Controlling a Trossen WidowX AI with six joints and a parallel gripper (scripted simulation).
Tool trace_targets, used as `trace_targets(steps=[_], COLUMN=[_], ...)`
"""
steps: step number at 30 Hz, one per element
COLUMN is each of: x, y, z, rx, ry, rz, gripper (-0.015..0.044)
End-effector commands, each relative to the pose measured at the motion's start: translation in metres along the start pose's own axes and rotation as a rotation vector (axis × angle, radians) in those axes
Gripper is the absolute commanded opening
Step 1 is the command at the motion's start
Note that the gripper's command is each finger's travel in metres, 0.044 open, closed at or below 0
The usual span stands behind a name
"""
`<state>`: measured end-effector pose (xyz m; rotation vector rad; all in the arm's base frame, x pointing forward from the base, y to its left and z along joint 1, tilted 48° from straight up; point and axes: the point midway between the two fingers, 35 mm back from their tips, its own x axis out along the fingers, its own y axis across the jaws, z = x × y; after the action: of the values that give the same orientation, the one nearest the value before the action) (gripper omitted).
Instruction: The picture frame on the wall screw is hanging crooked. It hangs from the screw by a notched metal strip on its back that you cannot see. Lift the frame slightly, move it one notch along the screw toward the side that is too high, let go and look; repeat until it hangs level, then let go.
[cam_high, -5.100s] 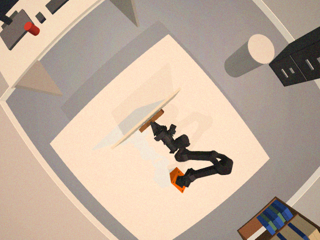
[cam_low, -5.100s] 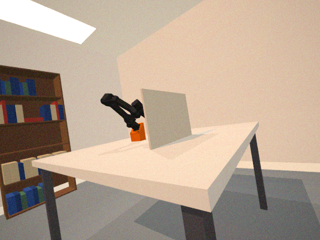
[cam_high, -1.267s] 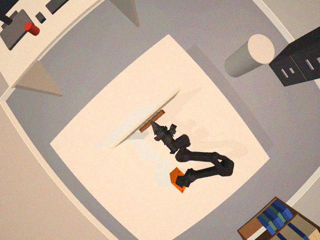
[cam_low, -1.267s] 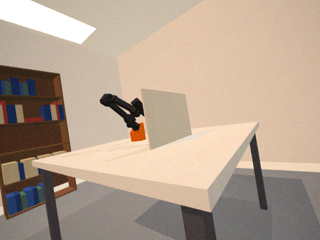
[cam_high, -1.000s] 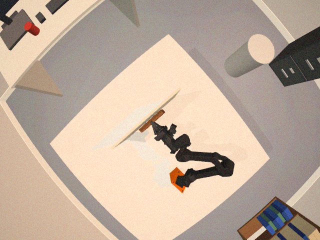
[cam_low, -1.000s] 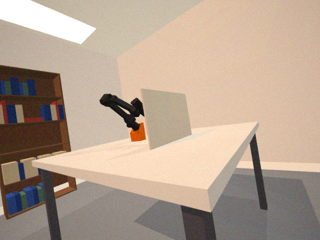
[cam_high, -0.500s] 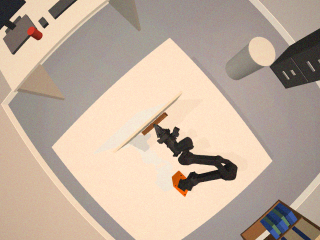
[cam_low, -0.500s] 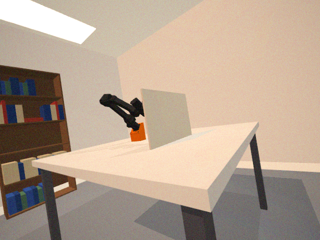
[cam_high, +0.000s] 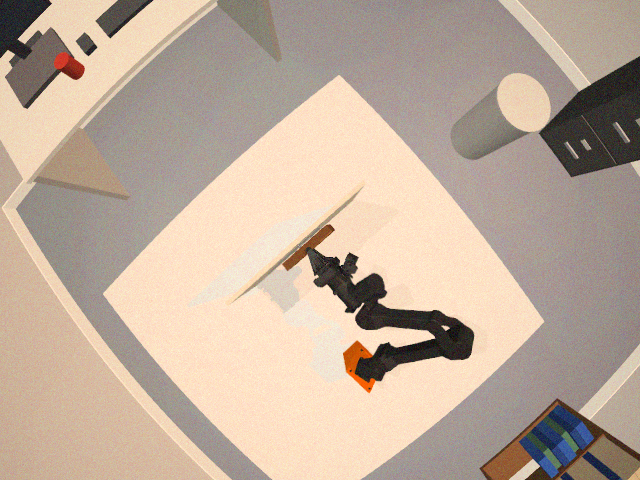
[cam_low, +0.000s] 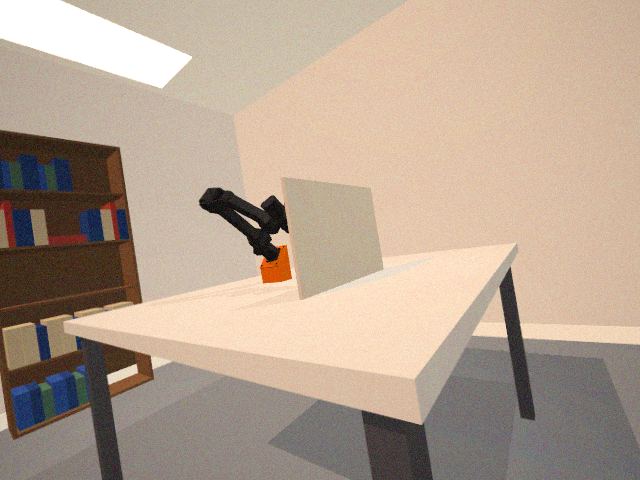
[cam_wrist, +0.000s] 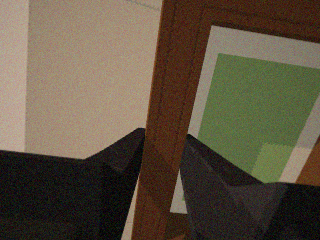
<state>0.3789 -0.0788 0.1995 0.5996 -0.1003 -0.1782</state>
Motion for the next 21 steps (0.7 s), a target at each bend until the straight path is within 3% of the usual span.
trace_targets(steps=[1, 21], x=[0.0001, 0.0002], y=[0.0032, -0.0038], z=[0.0002, 0.0004], rx=[0.0, -0.001], ry=[-0.001, -0.003], rz=[0.017, -0.001], gripper=[0.0, 0.0])
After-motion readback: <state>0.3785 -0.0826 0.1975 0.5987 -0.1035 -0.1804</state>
